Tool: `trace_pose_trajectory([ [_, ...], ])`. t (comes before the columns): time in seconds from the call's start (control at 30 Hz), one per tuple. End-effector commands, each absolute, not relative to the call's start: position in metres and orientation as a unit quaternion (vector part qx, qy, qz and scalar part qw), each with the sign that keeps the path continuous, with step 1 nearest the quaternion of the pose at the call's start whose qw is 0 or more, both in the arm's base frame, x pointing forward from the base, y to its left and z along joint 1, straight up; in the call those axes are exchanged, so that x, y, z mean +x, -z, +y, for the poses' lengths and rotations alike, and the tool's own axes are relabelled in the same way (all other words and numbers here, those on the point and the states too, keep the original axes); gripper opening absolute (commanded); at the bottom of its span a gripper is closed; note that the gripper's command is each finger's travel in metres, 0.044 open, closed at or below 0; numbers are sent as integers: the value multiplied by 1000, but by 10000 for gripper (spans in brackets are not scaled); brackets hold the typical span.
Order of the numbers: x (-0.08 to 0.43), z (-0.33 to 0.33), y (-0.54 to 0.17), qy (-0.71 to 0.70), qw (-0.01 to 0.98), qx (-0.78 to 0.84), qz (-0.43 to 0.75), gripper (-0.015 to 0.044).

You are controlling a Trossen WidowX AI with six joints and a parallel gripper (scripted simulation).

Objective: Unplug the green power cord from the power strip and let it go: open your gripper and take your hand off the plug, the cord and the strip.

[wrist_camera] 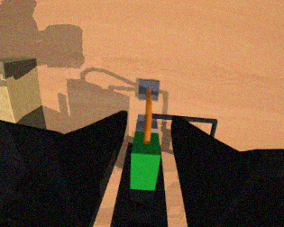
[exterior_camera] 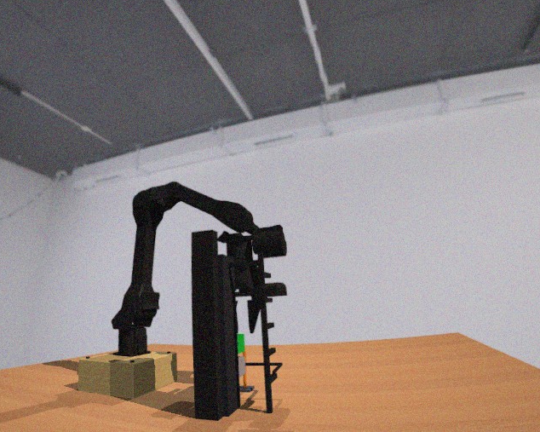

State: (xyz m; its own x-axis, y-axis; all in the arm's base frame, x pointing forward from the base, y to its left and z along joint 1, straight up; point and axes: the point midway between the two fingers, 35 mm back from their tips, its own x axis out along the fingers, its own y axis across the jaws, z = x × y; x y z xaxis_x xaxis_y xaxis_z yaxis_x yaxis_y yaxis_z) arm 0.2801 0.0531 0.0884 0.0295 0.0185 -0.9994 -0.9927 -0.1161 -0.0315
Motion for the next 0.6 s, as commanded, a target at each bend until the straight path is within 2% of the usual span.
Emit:
trace_pose_trajectory([
  [0.0, 280, 50, -91, -528, 470, -540, 456, 160],
  [0.57, 284, 30, -91, -528, 470, -540, 457, 160],
])
